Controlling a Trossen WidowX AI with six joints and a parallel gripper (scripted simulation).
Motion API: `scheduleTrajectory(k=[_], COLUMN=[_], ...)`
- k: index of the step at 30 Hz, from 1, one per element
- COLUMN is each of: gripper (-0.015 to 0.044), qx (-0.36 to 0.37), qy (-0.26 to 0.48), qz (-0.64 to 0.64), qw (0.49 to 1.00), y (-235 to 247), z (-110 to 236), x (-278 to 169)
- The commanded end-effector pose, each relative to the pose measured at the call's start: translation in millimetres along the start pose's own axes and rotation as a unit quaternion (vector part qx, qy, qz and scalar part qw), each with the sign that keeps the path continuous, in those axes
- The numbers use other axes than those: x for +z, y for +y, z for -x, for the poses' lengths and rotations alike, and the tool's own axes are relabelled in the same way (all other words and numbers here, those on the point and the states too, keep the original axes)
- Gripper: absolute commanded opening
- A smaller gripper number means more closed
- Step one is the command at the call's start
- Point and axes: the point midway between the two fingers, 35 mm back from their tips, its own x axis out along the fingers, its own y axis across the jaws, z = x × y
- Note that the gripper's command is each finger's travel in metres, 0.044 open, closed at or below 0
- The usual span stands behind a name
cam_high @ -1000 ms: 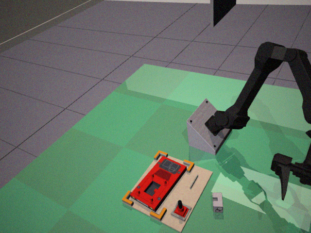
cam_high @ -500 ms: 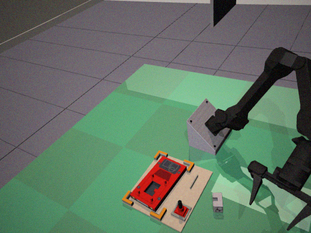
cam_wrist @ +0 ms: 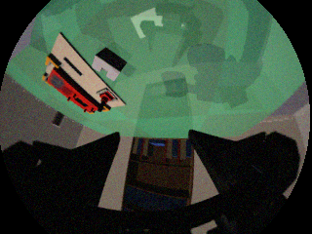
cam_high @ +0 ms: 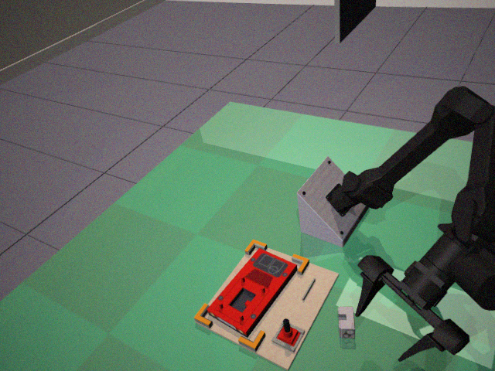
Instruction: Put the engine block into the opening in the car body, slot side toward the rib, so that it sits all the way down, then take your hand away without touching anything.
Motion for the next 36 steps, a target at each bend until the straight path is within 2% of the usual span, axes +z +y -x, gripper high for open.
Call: scheduleTrajectory(k=[1,18,36], gripper=[0.0440,0.0440,0.0440], qx=[0.022,0.086,0.074], qy=[-0.048,-0.242,-0.396], qz=[-0.016,-0.149,-0.356], qw=[0.998,0.955,0.843], y=[14,72,100], z=[-10,-27,-17], x=[4,24,24])
